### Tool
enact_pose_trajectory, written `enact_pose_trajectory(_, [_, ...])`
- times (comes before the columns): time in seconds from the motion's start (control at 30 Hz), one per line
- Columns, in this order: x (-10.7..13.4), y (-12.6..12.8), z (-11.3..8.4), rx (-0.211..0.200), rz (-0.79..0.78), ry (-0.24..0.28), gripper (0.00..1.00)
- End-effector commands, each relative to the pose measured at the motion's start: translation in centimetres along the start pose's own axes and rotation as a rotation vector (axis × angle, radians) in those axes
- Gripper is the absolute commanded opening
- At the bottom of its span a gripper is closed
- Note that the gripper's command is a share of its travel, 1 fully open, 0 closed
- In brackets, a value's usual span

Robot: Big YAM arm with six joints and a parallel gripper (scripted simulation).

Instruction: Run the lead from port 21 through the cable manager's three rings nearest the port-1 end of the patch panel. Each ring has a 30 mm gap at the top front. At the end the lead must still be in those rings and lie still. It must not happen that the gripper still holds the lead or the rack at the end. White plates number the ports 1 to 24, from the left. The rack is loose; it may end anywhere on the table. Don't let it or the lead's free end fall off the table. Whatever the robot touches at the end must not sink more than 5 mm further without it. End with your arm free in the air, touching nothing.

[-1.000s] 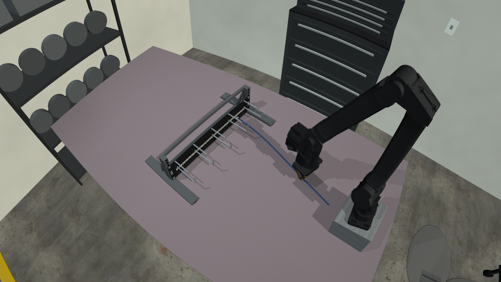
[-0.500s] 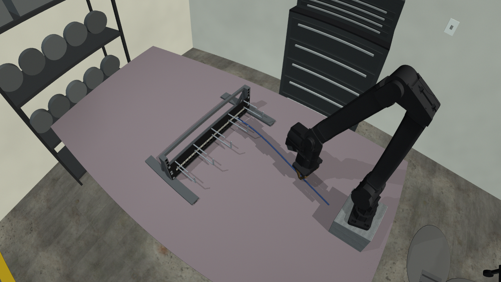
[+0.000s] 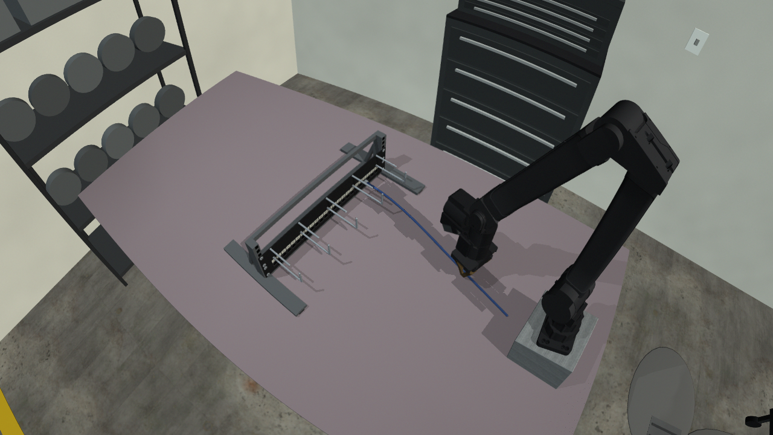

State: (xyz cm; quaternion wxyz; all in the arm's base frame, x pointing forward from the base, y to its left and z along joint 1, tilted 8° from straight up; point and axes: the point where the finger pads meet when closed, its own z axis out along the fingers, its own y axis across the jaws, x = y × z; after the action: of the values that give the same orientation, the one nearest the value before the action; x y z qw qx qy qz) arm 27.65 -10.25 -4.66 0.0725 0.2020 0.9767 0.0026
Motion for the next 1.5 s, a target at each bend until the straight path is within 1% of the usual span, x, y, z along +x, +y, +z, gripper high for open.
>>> enact_pose_trajectory(0.0, [-0.6, 0.3, 0.0, 0.002, -0.002, -0.020, 0.33])
enact_pose_trajectory(0.53, [-0.2, 0.2, 0.5, 0.003, -0.002, -0.009, 0.33])
enact_pose_trajectory(0.63, [-0.6, 0.3, 0.5, 0.003, -0.002, -0.015, 0.33])
enact_pose_trajectory(1.07, [-0.2, 0.2, 1.0, 0.003, -0.002, -0.009, 0.33])
enact_pose_trajectory(1.17, [-0.6, 0.3, 0.9, 0.003, -0.002, -0.015, 0.33])
enact_pose_trajectory(1.47, [-0.4, 0.2, 1.2, 0.003, -0.002, -0.013, 0.33])
